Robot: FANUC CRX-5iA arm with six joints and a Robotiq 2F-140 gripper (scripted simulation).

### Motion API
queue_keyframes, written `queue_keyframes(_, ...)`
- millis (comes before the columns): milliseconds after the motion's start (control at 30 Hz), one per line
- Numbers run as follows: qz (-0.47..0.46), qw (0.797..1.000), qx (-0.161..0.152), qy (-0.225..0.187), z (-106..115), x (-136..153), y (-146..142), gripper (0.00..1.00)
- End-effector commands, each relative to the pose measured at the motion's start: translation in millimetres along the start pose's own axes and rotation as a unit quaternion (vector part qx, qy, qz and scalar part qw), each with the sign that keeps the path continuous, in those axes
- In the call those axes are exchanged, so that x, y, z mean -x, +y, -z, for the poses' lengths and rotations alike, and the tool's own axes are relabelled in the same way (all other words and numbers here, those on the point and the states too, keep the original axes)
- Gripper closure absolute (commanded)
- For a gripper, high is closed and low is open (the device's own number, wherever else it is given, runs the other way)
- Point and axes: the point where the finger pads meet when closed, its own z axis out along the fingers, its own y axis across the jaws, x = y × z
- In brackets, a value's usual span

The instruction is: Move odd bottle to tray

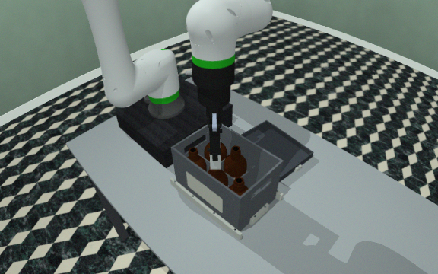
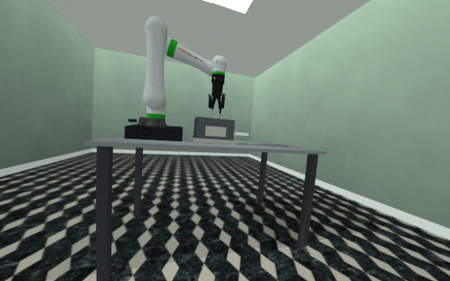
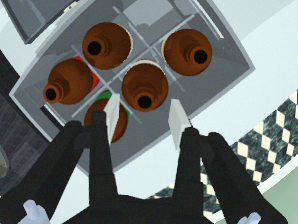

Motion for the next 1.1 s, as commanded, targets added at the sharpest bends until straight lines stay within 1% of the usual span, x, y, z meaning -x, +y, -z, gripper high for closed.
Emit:
queue_keyframes(0,0.000,1.000,0.001,0.000,0.7,-0.2,0.5,0.56)
queue_keyframes(800,0.000,1.000,0.001,0.000,0.2,-0.2,0.5,0.56)
queue_keyframes(1067,0.000,1.000,0.001,0.000,-3.6,-0.2,0.5,0.56)
